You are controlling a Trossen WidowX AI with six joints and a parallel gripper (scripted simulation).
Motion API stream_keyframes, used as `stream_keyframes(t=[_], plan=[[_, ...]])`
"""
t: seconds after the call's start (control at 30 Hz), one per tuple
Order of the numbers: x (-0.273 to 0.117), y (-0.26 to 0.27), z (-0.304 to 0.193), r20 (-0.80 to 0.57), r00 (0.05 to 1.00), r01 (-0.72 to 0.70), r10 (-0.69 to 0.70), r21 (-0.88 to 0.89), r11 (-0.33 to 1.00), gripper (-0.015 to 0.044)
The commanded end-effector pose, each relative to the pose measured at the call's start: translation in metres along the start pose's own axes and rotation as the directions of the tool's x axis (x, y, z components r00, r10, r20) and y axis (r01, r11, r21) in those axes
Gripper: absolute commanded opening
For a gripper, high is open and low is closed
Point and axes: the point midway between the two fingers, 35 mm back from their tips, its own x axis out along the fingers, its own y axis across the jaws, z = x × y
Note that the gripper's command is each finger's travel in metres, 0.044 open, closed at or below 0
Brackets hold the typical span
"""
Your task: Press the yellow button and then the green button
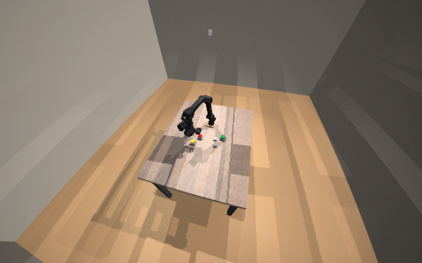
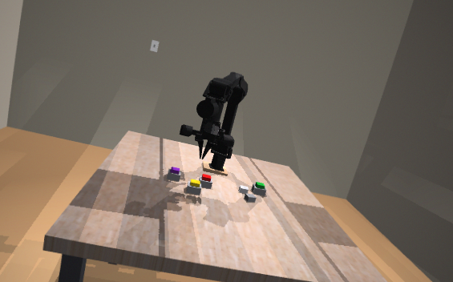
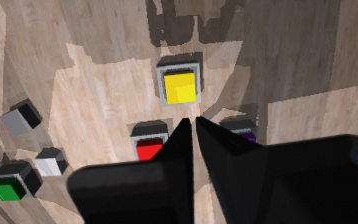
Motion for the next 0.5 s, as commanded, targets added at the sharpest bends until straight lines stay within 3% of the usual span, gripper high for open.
stream_keyframes(t=[0.0,0.23,0.47], plan=[[-0.004,0.025,0.0,-0.007,1.0,-0.007,0.007,-0.003,1.0,0.002],[-0.008,0.135,-0.019,-0.005,1.0,-0.013,0.013,-0.003,1.0,0.002],[-0.009,0.223,-0.071,-0.009,1.0,-0.024,0.024,-0.002,1.0,0.002]])
